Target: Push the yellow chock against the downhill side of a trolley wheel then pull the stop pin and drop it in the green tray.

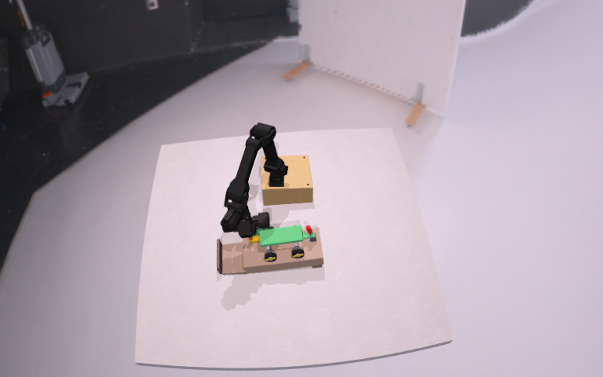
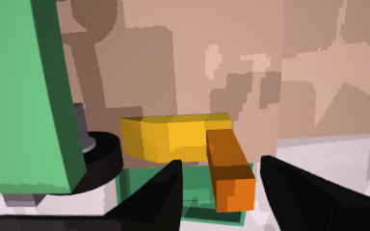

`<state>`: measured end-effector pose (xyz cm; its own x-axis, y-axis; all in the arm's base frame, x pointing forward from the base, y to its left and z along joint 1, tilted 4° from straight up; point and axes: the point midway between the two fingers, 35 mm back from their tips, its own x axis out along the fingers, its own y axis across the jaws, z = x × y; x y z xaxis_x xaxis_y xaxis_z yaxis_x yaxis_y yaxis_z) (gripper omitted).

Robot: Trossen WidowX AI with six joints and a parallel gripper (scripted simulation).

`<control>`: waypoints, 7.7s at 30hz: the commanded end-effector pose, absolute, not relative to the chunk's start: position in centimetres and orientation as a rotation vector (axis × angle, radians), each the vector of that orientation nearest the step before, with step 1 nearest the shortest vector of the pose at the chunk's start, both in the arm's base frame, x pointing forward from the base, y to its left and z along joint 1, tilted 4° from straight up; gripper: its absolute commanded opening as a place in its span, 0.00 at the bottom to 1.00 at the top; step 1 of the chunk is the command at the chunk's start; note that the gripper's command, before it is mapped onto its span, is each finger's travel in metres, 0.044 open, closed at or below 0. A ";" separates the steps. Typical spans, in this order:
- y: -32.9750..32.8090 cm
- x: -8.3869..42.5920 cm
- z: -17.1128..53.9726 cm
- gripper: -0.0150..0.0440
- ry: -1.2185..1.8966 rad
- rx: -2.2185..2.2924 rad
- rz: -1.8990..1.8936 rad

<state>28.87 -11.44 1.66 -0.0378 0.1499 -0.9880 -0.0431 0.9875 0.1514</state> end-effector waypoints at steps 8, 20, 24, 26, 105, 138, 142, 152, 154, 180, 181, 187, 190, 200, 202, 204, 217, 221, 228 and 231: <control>-12.1 29.1 5.5 0.58 1.598 0.086 0.161; -11.6 30.3 7.1 0.62 1.563 0.040 0.150; -10.1 31.6 8.0 0.58 1.527 0.062 0.100; -9.5 31.8 8.2 0.58 1.528 0.109 0.068; 10.8 31.4 8.9 0.58 1.514 1.417 -1.005; 11.9 31.4 6.1 0.38 1.510 1.417 -1.000; 11.9 31.4 6.1 0.33 1.510 1.417 -1.000; 11.8 31.4 6.5 0.25 1.513 1.417 -1.003; 11.7 31.3 6.7 0.25 1.514 1.418 -1.004; 11.0 31.3 9.2 0.25 1.514 1.417 -1.005; 11.0 31.3 9.3 0.25 1.514 1.417 -1.005; 11.0 31.4 9.8 0.25 1.514 1.417 -1.005; 11.0 31.4 10.1 0.25 1.514 1.417 -1.005; 12.3 31.5 10.6 0.25 1.515 1.418 -1.005; 12.6 31.4 10.7 0.25 1.515 1.418 -1.004; 13.0 31.4 10.8 0.25 1.515 1.419 -1.004; 13.9 30.0 11.1 0.25 1.517 1.419 -1.005; 13.8 28.6 11.1 0.25 1.518 1.418 -1.006; 13.7 26.2 11.1 0.25 1.519 1.418 -1.007; 13.7 25.1 11.1 0.25 1.519 1.418 -1.008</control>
<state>26.13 13.63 11.16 -0.0406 0.3522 -0.9350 0.9984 0.0514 -0.0240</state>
